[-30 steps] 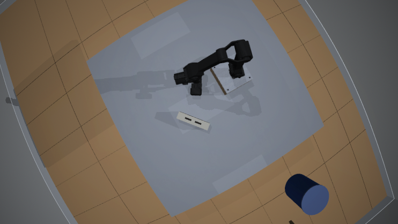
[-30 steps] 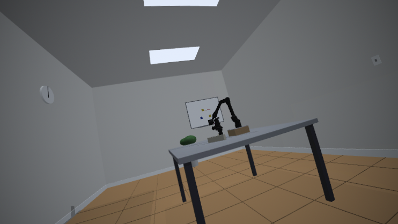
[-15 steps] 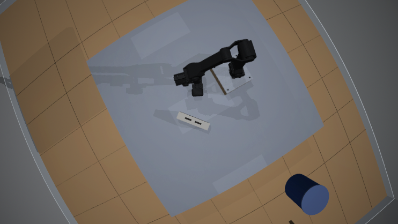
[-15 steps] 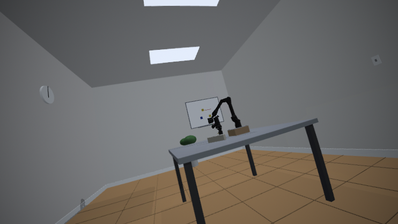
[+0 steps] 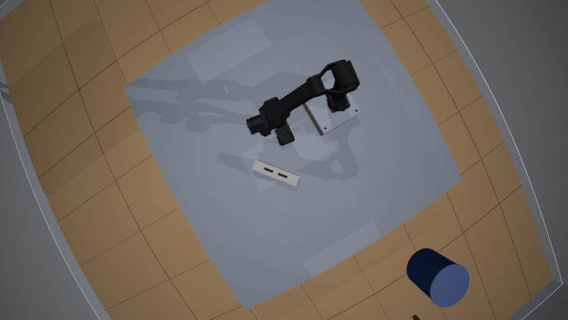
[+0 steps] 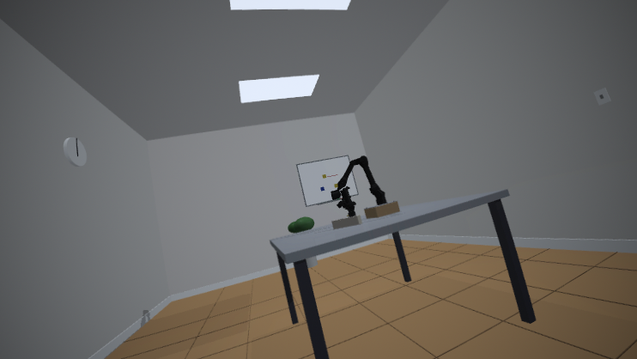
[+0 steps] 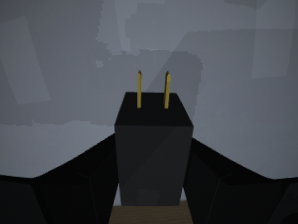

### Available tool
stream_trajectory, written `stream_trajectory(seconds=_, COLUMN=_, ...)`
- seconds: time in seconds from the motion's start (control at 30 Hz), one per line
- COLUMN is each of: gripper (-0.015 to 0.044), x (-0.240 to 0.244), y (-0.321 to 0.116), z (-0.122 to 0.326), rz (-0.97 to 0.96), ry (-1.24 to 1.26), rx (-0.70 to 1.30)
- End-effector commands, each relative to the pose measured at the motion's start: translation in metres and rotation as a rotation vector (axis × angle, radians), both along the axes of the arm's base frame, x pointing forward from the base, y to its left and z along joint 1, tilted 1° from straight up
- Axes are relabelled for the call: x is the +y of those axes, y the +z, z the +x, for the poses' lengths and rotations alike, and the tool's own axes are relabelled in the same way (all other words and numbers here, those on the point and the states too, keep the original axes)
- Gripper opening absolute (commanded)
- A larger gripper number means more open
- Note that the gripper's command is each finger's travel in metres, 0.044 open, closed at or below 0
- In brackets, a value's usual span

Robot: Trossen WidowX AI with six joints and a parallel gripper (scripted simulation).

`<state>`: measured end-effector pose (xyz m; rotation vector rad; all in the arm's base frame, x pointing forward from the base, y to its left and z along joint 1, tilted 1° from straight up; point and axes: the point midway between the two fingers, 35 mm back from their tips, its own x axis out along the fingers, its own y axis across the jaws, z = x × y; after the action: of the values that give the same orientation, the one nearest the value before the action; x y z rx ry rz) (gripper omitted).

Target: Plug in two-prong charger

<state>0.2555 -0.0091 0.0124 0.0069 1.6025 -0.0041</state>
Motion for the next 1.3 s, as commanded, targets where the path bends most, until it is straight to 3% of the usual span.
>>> stream_trajectory(seconds=0.0, gripper=0.0000, x=0.007, y=-0.002, z=0.008, rz=-0.008, ry=0.100, rx=-0.008)
stream_trajectory(seconds=1.0, gripper=0.0000, x=0.068, y=-0.028, z=0.034, rz=-0.030, ry=0.765, rx=-0.009)
stream_trajectory(seconds=1.27, gripper=0.0000, x=0.073, y=-0.028, z=0.039, rz=-0.030, ry=0.772, rx=-0.010)
